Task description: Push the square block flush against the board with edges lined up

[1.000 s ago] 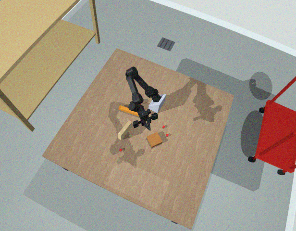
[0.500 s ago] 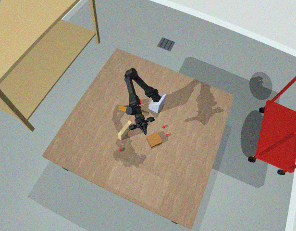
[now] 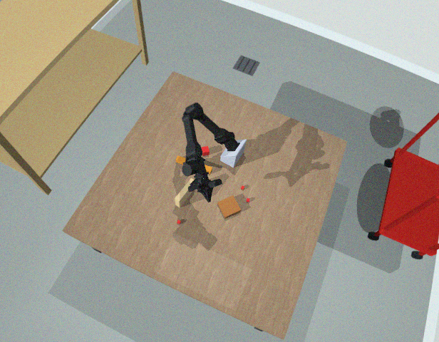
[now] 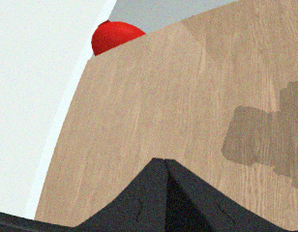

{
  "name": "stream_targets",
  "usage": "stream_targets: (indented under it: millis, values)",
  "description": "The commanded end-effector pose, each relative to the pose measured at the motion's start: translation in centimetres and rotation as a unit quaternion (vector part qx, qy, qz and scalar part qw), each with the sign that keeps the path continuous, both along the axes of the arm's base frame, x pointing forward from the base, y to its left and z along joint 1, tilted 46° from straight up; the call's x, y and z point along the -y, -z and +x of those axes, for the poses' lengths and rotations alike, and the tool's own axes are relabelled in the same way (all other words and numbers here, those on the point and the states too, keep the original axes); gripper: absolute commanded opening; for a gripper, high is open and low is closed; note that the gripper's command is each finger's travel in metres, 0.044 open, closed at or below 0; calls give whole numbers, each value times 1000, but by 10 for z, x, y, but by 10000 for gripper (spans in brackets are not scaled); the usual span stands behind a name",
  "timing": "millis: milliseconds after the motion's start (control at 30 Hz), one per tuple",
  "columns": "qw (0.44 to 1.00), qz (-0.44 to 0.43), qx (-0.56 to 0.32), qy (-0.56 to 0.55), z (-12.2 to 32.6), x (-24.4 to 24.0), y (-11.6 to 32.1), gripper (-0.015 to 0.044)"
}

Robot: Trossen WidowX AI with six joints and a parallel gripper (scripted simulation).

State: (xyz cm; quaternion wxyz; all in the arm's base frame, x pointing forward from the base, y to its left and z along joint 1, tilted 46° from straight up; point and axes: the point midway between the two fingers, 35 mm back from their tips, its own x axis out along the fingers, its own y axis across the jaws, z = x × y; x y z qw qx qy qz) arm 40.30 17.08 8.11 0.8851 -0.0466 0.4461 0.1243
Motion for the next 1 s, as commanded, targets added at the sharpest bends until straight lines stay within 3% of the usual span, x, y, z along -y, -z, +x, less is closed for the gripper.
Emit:
stream_targets:
  millis: [0, 467, 967]
  values:
    - [998, 1, -22, 61, 3, 15, 3, 0]
    - [954, 6, -73, 289, 5, 63, 0, 0]
    - [851, 0, -69, 521, -1, 118, -15, 0]
